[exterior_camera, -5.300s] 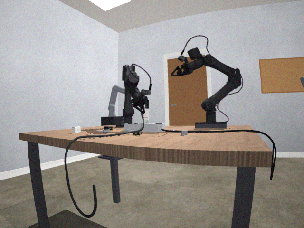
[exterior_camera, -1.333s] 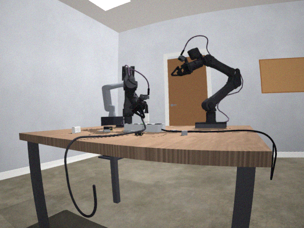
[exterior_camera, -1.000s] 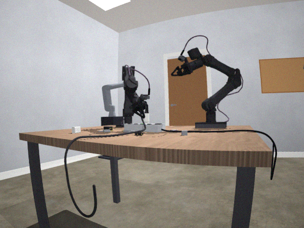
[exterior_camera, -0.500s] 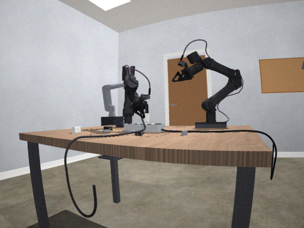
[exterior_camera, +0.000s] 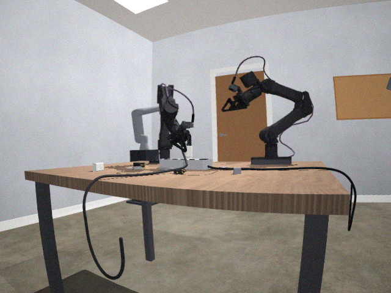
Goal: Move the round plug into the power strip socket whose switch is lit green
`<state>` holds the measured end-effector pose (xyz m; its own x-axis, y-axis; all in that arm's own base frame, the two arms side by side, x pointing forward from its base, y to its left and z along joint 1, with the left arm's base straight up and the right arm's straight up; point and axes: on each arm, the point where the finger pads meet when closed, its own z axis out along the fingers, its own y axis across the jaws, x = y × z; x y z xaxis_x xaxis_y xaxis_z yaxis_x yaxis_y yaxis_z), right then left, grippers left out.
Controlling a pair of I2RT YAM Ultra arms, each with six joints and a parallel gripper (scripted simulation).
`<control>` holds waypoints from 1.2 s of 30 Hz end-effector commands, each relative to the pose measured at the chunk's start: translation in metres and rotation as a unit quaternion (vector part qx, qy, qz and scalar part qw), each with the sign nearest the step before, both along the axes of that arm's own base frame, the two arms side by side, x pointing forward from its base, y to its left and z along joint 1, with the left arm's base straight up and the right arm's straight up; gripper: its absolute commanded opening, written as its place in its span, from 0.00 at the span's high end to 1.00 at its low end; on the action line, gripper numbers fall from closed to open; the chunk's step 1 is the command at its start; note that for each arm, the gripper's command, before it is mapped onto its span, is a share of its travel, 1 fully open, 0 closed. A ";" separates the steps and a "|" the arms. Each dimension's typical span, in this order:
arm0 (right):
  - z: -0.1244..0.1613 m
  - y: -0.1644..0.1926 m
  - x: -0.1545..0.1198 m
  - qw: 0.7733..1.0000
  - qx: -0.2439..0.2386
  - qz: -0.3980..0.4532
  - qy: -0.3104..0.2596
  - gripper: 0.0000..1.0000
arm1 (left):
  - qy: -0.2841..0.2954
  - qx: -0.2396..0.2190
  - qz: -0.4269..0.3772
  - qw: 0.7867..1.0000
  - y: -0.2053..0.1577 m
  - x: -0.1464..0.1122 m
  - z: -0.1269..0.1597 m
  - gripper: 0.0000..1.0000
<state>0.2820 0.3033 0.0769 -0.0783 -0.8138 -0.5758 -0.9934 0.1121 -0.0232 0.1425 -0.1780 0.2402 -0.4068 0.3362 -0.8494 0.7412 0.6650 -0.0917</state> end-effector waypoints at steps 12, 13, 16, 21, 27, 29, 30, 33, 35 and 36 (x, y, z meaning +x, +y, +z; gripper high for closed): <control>-0.072 -0.044 -0.019 0.994 -0.026 -0.010 0.105 0.65 | -0.013 -0.016 -0.030 0.999 -0.009 -0.005 -0.013 0.00; -0.074 -0.045 -0.018 0.994 -0.028 -0.013 0.104 0.65 | -0.012 -0.016 -0.029 0.999 -0.010 -0.005 -0.014 0.00; -0.071 -0.041 -0.020 0.996 -0.050 -0.015 0.078 0.65 | -0.012 -0.017 -0.023 1.000 -0.009 -0.003 -0.018 0.00; -0.070 -0.034 -0.026 0.994 -0.096 -0.019 0.047 0.65 | -0.012 -0.017 -0.012 1.000 -0.007 0.000 -0.024 0.00; -0.074 -0.031 -0.028 0.993 -0.108 -0.018 0.041 0.65 | -0.014 -0.019 -0.010 1.000 -0.007 0.001 -0.027 0.00; -0.080 -0.036 -0.028 0.994 -0.091 -0.015 0.059 0.65 | -0.013 -0.018 -0.008 1.000 -0.007 0.001 -0.031 0.00; -0.081 -0.039 -0.026 0.995 -0.076 -0.014 0.069 0.65 | -0.013 -0.018 -0.006 1.000 -0.007 0.002 -0.031 0.00; -0.083 -0.044 -0.022 0.994 -0.029 -0.010 0.102 0.65 | -0.014 -0.019 -0.003 1.000 -0.006 0.003 -0.034 0.00; -0.081 -0.041 -0.015 0.995 -0.022 -0.012 0.098 0.65 | -0.014 -0.020 -0.001 1.000 -0.006 0.003 -0.036 0.00; -0.077 -0.040 -0.014 0.996 -0.025 -0.013 0.090 0.65 | -0.015 -0.020 0.000 1.000 -0.006 0.004 -0.037 0.00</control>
